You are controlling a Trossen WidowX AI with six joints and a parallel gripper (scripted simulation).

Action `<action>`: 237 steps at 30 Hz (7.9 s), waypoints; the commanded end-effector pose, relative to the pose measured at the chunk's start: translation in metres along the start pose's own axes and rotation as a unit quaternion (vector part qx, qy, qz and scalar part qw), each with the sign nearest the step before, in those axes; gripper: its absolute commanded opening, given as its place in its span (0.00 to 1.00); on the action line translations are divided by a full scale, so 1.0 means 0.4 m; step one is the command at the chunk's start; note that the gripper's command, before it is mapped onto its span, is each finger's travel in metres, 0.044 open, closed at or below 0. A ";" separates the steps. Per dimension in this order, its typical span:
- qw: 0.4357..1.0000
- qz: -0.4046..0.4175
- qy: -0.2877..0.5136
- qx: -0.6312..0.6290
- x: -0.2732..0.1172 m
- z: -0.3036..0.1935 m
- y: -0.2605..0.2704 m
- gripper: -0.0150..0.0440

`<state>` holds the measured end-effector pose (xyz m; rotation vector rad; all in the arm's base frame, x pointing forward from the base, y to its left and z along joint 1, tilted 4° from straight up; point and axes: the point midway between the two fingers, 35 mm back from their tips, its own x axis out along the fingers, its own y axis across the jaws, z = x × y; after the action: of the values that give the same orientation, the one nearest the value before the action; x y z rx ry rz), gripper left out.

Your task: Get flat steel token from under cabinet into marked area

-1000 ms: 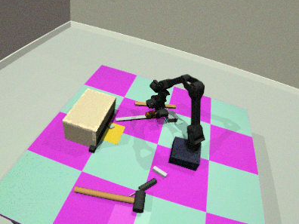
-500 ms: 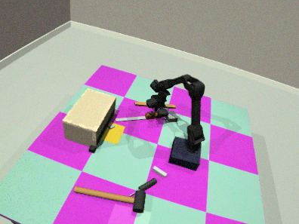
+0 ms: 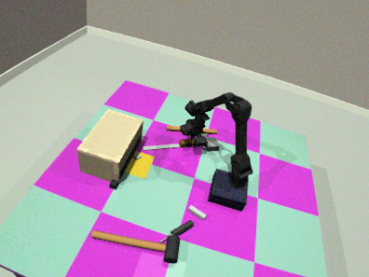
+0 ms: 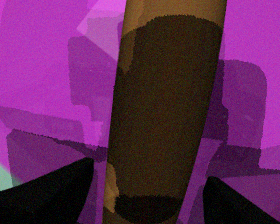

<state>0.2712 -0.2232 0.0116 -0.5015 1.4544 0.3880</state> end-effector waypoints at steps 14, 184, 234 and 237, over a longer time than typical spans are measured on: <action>1.000 0.000 0.000 0.000 -0.001 0.000 -0.001 0.33; 1.000 0.005 -0.005 0.006 0.001 0.160 0.164 0.25; 1.000 0.004 -0.004 -0.022 -0.053 0.090 0.145 0.25; 1.000 0.004 -0.004 -0.030 -0.053 0.088 0.140 0.25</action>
<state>0.2646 -0.1526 0.0251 -0.5193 1.4612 0.4263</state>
